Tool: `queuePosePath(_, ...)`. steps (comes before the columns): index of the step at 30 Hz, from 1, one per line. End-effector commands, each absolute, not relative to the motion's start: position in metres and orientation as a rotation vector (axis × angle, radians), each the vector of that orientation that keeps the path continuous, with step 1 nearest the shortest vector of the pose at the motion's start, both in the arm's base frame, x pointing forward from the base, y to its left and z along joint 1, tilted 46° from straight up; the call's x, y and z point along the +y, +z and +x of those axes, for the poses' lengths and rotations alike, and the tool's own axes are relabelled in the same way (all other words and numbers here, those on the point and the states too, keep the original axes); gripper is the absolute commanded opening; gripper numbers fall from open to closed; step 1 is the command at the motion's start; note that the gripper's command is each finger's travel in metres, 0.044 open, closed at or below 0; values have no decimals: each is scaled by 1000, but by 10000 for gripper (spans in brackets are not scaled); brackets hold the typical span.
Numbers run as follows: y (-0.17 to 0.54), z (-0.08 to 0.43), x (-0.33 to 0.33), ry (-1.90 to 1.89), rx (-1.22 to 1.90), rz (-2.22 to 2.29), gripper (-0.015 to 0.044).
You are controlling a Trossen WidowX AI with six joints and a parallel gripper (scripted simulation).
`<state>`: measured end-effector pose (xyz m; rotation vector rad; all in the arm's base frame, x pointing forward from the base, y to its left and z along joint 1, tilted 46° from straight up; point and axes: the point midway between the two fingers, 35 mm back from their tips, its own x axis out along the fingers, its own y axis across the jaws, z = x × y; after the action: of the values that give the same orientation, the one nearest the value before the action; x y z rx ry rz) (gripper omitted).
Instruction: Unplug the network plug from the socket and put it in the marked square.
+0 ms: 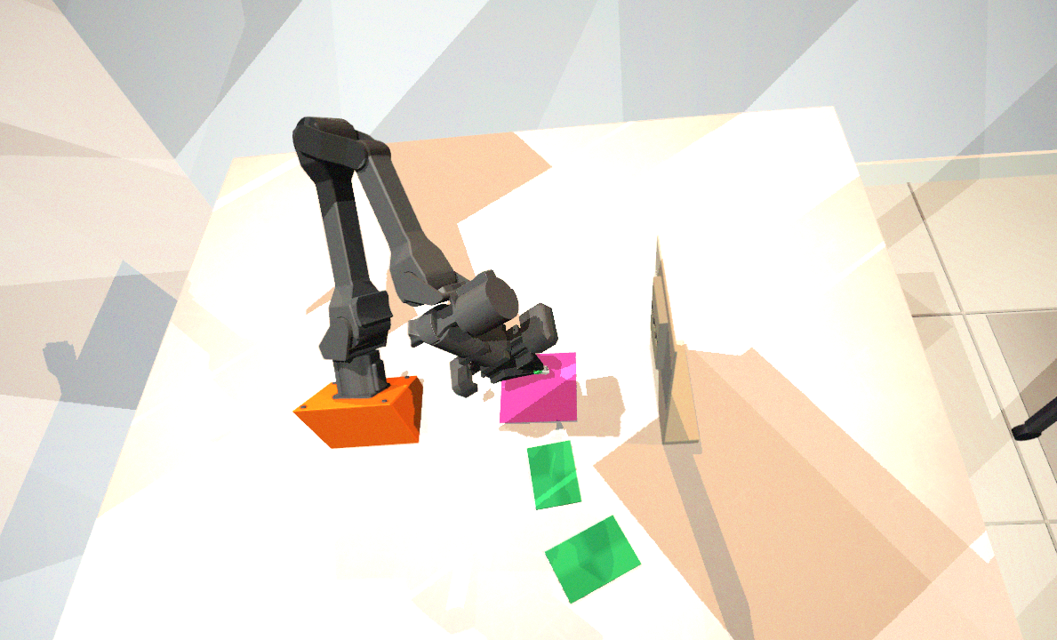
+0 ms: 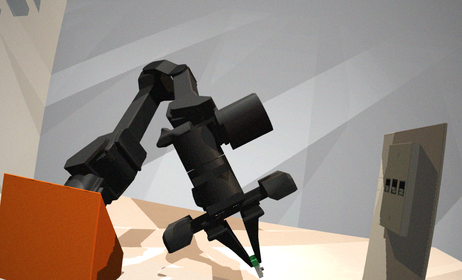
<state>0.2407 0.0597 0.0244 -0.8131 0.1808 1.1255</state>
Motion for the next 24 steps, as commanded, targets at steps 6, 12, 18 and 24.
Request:
queuePosePath(6, 17, 239, 66, 1128, 190, -809, 0)
queuePosePath(12, 13, 238, 69, 1128, 191, -809, 0)
queuePosePath(18, 9, 237, 73, 1128, 190, -809, 0)
queuePosePath(24, 6, 236, 77, 1128, 190, -808, 0)
